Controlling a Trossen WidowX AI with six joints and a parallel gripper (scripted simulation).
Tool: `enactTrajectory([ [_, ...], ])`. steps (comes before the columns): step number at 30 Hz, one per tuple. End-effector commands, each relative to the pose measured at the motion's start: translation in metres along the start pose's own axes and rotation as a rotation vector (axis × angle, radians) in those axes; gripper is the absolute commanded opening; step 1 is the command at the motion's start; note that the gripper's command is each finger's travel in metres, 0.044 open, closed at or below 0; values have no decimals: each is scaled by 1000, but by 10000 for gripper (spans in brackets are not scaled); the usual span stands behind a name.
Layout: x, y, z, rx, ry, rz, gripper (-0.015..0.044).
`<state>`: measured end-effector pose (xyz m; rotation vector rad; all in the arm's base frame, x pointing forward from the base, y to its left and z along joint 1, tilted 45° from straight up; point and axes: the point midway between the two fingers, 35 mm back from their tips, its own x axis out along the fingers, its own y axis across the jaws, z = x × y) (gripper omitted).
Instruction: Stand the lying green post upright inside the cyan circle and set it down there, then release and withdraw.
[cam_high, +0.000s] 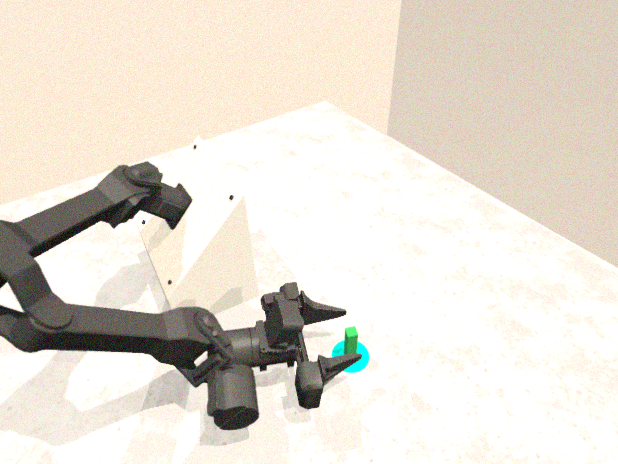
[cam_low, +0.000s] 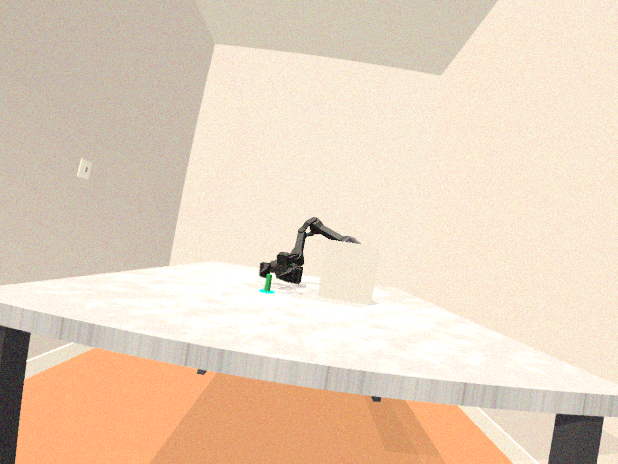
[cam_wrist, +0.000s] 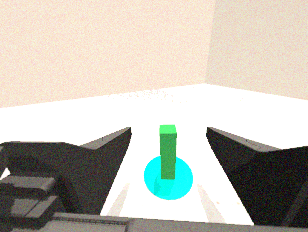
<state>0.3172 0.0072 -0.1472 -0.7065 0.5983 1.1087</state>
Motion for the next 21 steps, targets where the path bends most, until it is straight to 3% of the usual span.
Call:
enactTrajectory([
  [1,-2,-3,22,-9,-1,-1,400],
  [9,-10,0,80,-16,-13,-3,400],
  [14,-7,1,85,-5,-1,9,400],
  [21,32,7,90,136,250,146,400],
])
